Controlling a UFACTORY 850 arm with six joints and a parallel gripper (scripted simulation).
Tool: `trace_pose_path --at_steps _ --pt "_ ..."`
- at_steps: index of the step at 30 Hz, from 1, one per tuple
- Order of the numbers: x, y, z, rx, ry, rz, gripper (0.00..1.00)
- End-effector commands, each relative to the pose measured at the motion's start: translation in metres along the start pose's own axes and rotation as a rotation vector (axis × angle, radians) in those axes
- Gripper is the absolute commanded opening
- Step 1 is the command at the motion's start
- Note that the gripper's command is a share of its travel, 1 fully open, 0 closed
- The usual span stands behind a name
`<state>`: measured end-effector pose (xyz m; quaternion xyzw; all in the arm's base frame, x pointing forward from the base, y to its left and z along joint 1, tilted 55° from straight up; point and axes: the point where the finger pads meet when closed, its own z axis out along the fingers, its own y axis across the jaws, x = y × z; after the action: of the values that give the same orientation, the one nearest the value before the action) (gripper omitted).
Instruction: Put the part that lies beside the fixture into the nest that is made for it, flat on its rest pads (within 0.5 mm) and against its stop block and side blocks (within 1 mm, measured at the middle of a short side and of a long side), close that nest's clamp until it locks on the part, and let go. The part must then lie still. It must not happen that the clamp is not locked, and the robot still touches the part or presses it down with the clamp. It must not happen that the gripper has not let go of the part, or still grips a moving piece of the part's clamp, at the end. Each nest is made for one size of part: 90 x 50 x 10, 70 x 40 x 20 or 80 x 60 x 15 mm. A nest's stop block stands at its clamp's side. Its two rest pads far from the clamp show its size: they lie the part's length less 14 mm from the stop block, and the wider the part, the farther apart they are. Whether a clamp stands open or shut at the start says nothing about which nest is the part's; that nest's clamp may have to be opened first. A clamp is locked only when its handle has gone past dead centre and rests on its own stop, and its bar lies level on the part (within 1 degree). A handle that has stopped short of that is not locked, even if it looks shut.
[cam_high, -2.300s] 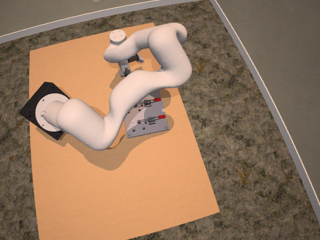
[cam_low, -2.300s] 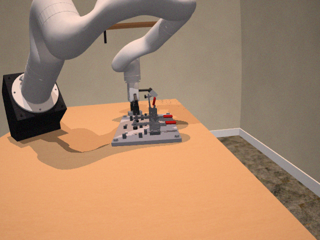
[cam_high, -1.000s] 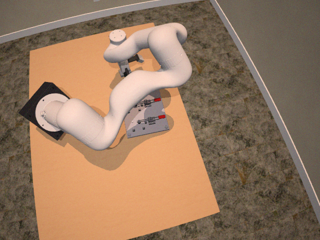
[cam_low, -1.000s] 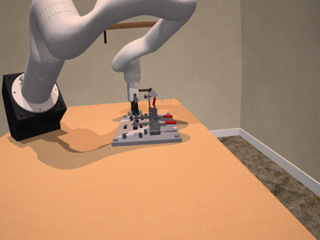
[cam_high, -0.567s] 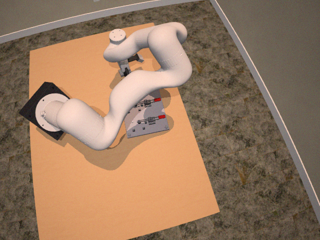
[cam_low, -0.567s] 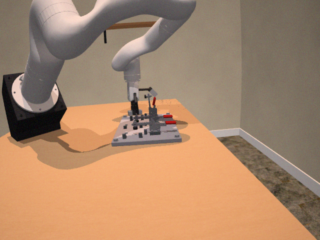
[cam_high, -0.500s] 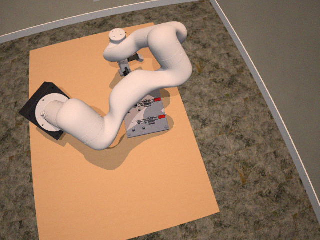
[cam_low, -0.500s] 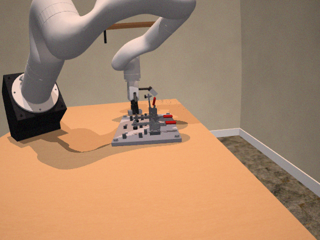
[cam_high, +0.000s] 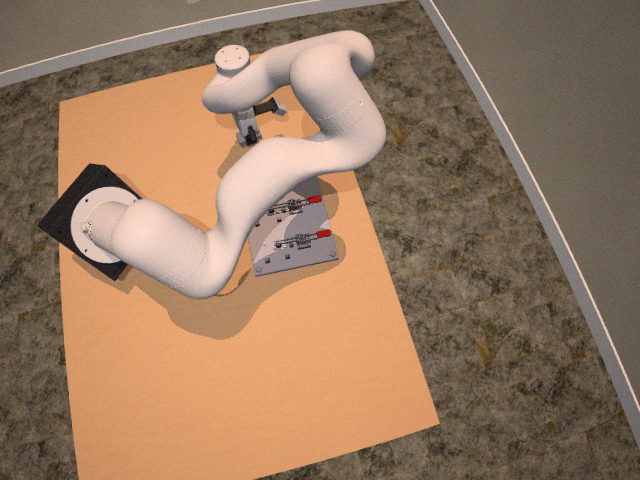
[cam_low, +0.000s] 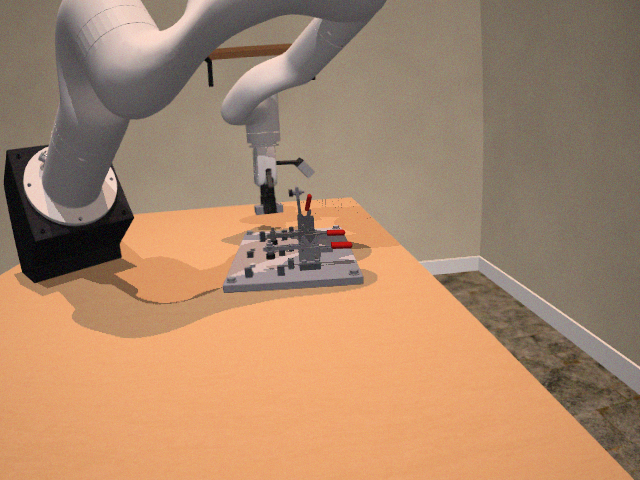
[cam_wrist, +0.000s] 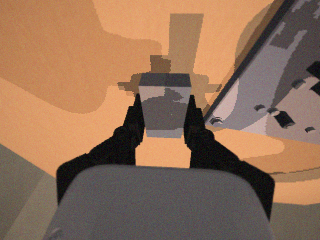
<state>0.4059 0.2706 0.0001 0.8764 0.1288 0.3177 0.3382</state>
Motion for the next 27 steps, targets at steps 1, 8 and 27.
trace_pose_path --at_steps 1,8,27 --pt "0.000 0.000 -0.016 0.000 0.001 0.000 0.00" --pt "0.000 0.000 -0.036 0.000 0.001 0.000 0.00" --pt "0.000 0.000 -0.074 0.000 0.001 0.000 0.00"
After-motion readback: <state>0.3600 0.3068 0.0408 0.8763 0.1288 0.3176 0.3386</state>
